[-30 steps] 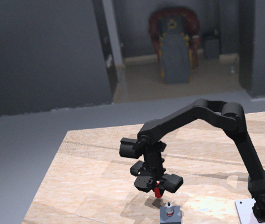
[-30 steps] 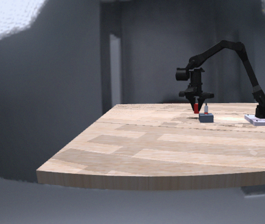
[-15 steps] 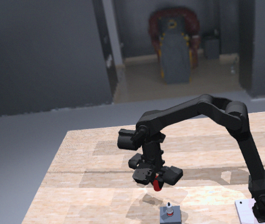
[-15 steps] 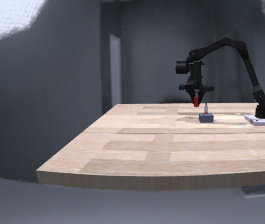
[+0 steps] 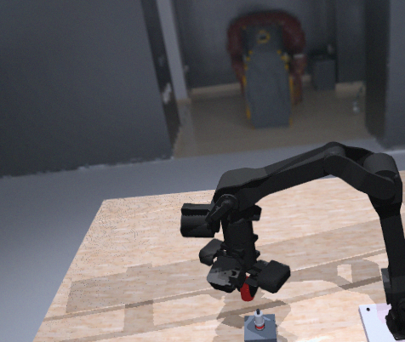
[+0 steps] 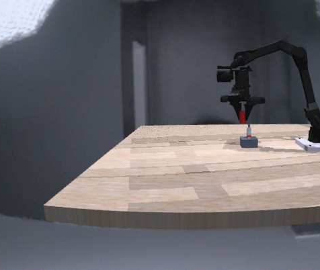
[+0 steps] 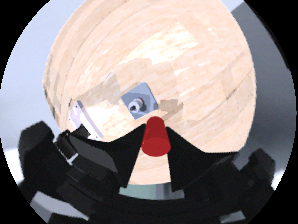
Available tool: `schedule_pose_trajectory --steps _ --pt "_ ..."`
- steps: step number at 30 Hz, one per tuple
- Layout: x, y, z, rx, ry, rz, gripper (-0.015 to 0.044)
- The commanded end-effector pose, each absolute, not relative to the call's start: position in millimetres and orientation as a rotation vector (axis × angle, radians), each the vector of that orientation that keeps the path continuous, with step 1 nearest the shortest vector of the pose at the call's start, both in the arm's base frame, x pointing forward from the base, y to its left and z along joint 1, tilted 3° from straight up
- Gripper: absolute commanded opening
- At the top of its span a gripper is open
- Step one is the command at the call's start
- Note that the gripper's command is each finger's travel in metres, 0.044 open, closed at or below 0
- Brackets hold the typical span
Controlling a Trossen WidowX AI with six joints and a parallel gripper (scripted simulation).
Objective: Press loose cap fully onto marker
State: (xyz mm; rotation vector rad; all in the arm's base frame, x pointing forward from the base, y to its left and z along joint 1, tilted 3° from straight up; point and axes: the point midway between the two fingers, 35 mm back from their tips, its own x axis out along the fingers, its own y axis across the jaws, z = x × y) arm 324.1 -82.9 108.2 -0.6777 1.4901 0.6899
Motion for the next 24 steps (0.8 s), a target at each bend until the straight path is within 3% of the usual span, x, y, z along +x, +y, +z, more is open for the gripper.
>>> schedule_pose_trajectory --steps 1,24 --pt "318.9 -68.3 116.3 -0.673 1.485 0.688 0.0" --pt "307.7 -43.1 112.6 -0.671 1.485 0.69 0.0"
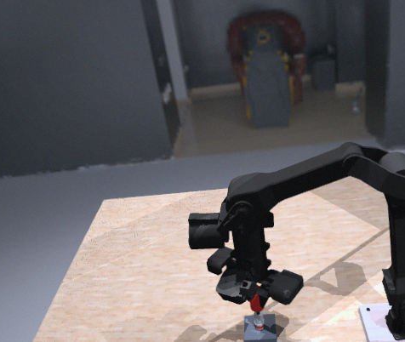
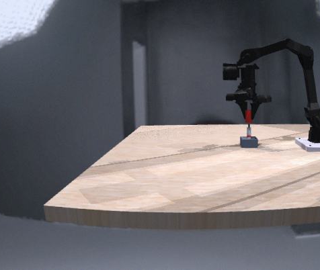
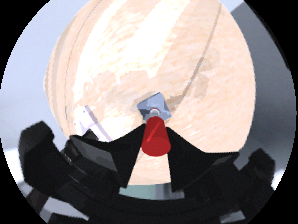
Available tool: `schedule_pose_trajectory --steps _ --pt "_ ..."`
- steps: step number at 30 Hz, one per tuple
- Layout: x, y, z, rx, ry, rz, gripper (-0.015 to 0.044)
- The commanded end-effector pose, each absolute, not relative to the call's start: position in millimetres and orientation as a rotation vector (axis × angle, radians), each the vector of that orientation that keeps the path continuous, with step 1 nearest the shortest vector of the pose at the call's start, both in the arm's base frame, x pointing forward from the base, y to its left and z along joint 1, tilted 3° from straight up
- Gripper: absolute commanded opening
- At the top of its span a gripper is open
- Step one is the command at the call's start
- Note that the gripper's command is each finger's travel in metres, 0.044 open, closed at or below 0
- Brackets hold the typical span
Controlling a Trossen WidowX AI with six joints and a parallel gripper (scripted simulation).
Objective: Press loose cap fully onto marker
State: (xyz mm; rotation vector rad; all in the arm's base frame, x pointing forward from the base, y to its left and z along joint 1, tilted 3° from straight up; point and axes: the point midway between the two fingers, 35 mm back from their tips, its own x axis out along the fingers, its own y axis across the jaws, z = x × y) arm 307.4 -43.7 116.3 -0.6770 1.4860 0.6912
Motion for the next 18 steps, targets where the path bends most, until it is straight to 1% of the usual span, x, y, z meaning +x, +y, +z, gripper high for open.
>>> schedule_pose_trajectory --steps 1,18 --pt "307.7 -43.1 111.0 -0.671 1.485 0.69 0.0" --pt "307.2 -43.2 83.4 -0.671 1.485 0.69 0.0"
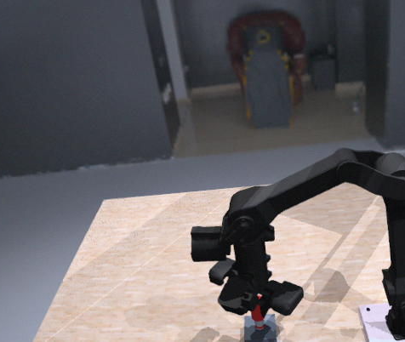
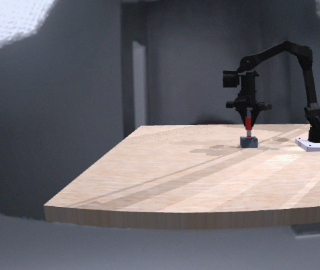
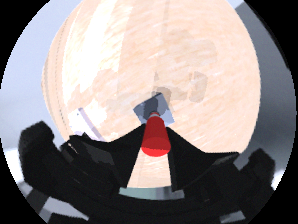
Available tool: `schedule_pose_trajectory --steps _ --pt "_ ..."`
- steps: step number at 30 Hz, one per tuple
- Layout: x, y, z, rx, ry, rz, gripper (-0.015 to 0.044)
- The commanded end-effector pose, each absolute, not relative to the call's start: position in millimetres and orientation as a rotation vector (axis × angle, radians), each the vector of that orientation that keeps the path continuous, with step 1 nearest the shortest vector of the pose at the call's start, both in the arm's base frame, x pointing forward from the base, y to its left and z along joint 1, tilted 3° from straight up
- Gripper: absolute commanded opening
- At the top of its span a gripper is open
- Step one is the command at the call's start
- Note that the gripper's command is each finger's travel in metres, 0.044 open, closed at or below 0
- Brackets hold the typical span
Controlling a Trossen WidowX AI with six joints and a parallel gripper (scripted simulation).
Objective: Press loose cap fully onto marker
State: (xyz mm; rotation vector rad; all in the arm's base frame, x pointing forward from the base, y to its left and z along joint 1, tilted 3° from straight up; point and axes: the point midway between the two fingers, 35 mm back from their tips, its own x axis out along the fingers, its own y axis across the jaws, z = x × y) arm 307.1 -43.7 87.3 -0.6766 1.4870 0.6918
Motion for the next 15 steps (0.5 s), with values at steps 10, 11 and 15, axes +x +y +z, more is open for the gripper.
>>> schedule_pose_trajectory --steps 10,11,15 --pt "305.8 -43.1 69.9 -0.671 1.485 0.69 0.0" --pt "305.8 -43.1 70.0 -0.671 1.485 0.69 0.0" --pt "305.5 -43.4 70.6 -0.676 1.487 0.692 0.0026"
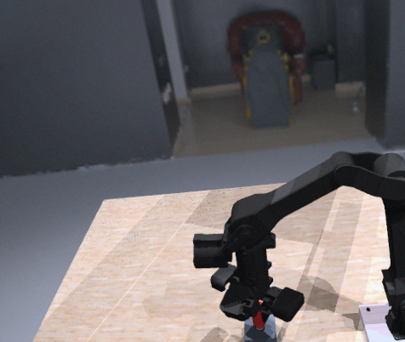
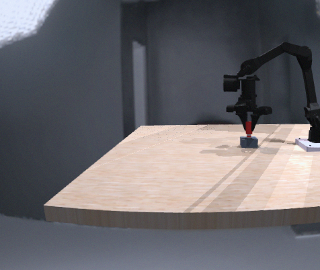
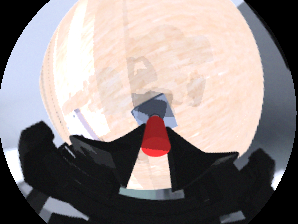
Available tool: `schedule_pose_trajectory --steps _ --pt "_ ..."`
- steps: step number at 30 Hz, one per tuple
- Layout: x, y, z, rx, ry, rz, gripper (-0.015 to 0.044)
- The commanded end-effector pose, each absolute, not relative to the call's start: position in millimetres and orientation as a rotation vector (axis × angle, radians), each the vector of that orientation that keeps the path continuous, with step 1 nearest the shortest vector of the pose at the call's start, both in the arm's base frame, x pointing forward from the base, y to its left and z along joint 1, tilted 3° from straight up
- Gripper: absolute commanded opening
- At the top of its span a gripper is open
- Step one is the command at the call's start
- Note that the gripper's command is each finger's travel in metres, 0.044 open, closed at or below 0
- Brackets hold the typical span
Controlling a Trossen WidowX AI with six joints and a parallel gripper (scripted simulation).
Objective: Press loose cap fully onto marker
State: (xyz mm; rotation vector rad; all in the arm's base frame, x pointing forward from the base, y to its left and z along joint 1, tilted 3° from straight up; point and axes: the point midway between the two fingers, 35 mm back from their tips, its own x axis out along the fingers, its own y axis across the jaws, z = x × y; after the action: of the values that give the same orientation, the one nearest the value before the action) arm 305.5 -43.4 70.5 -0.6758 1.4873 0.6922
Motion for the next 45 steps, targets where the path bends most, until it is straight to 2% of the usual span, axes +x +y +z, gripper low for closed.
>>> schedule_pose_trajectory --steps 1,16,23,27,30,38,43,45 --pt "305.5 -43.4 70.6 -0.676 1.487 0.692 0.0053" --pt "305.5 -43.4 70.6 -0.676 1.487 0.692 0.044" --pt "308.2 -43.6 137.5 -0.676 1.487 0.692 0.044" --pt "307.4 -43.5 145.5 -0.675 1.487 0.692 0.044" --pt "306.8 -43.7 144.2 -0.569 1.52 0.583 0.0361" --pt "303.2 -44.6 136.6 0.016 1.596 -0.015 0.0151" --pt "302.9 -44.7 135.9 0.064 1.595 -0.064 0.002" --pt "302.9 -44.7 135.9 0.064 1.595 -0.064 0.0"
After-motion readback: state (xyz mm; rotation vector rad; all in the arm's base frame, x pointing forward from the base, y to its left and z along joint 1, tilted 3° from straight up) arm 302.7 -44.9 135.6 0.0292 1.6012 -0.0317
